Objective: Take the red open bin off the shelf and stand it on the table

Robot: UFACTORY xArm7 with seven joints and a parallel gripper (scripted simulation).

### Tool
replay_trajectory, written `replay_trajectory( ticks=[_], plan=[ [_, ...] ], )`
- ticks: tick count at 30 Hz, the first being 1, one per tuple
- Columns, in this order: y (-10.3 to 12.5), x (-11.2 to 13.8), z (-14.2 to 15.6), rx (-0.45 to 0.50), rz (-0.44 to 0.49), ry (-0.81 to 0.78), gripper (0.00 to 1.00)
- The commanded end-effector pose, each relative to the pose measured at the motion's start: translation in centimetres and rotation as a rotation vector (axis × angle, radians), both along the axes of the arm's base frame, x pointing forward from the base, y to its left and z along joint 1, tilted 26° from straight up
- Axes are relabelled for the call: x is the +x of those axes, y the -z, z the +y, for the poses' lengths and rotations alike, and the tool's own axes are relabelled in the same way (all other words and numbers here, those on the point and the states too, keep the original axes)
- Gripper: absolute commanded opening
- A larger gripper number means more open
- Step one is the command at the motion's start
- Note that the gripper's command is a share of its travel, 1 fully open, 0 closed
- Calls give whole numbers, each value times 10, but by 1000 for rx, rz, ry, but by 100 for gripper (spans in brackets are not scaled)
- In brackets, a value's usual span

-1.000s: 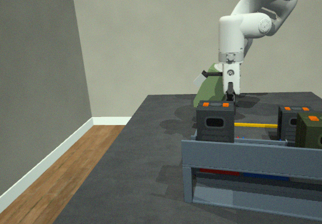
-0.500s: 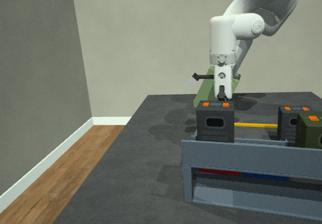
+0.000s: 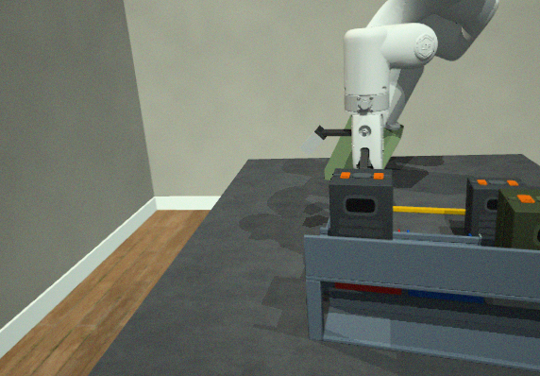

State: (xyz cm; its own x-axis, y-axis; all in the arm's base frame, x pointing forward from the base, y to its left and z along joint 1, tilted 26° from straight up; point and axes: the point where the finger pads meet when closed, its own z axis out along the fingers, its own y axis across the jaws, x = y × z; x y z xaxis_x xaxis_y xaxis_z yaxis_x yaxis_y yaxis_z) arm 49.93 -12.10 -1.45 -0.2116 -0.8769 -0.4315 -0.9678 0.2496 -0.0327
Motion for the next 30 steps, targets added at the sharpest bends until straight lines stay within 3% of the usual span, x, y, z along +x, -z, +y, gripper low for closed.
replay_trajectory(
  ticks=[1,30],
  plan=[
    [-1,4,-3,-1,-2,1,100],
    [-3,-7,6,-1,-2,1,100]
  ],
)
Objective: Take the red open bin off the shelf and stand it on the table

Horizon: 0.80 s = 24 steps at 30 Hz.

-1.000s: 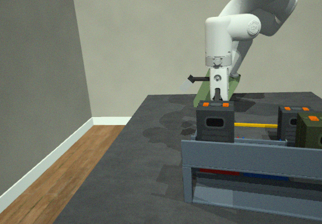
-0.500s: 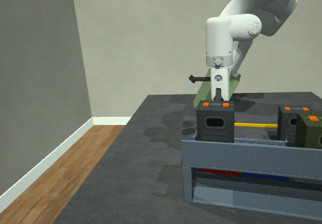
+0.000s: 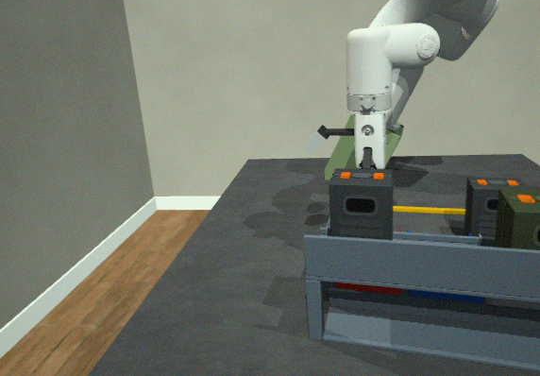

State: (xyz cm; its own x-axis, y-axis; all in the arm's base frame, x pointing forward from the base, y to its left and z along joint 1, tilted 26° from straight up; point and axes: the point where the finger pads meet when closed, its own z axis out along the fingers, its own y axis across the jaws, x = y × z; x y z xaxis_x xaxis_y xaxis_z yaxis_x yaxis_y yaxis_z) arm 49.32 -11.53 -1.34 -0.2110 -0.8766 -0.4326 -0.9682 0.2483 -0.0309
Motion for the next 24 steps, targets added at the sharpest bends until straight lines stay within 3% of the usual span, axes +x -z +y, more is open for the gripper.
replay_trajectory(
  ticks=[1,24],
  plan=[
    [-2,-1,0,-2,-4,2,100],
    [-2,-3,2,-2,-4,2,100]
  ],
)
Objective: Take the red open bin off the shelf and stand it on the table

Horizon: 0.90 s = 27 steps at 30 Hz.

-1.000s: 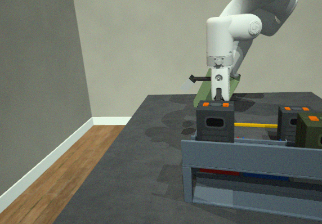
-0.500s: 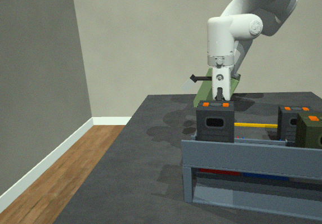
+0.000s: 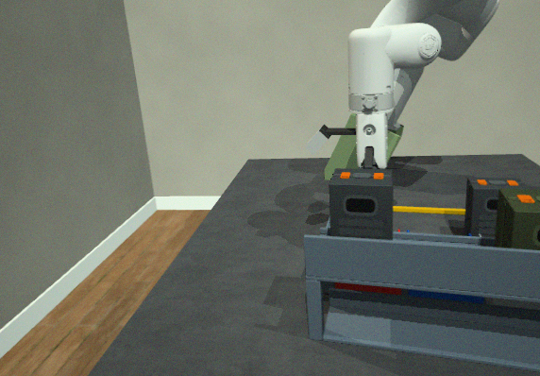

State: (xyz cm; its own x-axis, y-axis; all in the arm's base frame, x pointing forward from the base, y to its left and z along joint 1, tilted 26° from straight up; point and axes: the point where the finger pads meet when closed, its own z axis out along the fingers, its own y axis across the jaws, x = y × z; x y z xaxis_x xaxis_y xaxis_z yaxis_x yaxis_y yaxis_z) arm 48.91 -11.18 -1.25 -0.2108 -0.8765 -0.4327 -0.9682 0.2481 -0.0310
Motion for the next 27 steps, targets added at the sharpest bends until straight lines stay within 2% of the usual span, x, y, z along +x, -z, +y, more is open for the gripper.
replay_trajectory(
  ticks=[1,21,27],
  plan=[
    [-2,1,-2,-2,-4,2,100],
    [-2,1,-2,-2,-4,2,100],
    [25,4,11,-2,-4,2,100]
  ],
)
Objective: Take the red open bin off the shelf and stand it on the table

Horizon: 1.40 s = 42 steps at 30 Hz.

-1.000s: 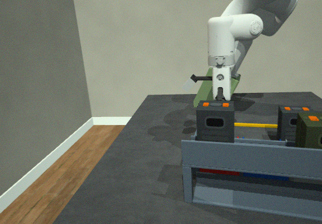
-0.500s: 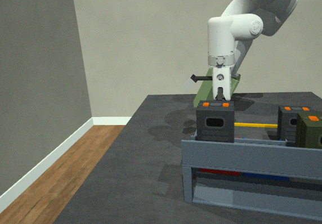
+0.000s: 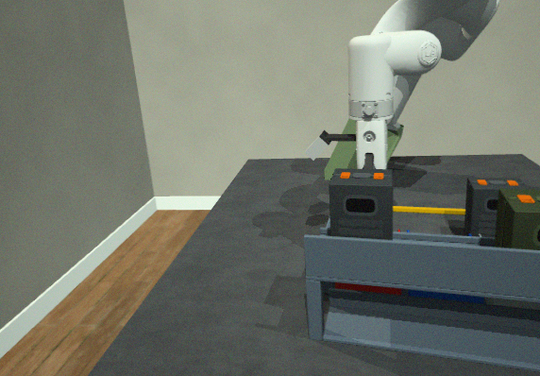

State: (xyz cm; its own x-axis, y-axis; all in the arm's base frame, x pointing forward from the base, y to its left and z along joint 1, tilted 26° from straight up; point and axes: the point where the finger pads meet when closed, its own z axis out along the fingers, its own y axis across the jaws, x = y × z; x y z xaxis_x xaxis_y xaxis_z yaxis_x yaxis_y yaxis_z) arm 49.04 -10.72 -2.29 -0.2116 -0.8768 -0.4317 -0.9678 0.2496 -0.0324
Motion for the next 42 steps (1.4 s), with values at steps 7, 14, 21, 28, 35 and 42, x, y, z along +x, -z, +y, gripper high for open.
replay_trajectory(
  ticks=[7,14,21,28,35,42],
  plan=[
    [15,3,6,-1,-2,1,100],
    [38,6,18,-1,-3,1,100],
    [54,8,26,-1,-2,1,100],
    [54,8,26,-1,-2,1,100],
    [56,8,27,-1,-2,1,100],
    [56,8,27,-1,-2,1,100]
  ],
)
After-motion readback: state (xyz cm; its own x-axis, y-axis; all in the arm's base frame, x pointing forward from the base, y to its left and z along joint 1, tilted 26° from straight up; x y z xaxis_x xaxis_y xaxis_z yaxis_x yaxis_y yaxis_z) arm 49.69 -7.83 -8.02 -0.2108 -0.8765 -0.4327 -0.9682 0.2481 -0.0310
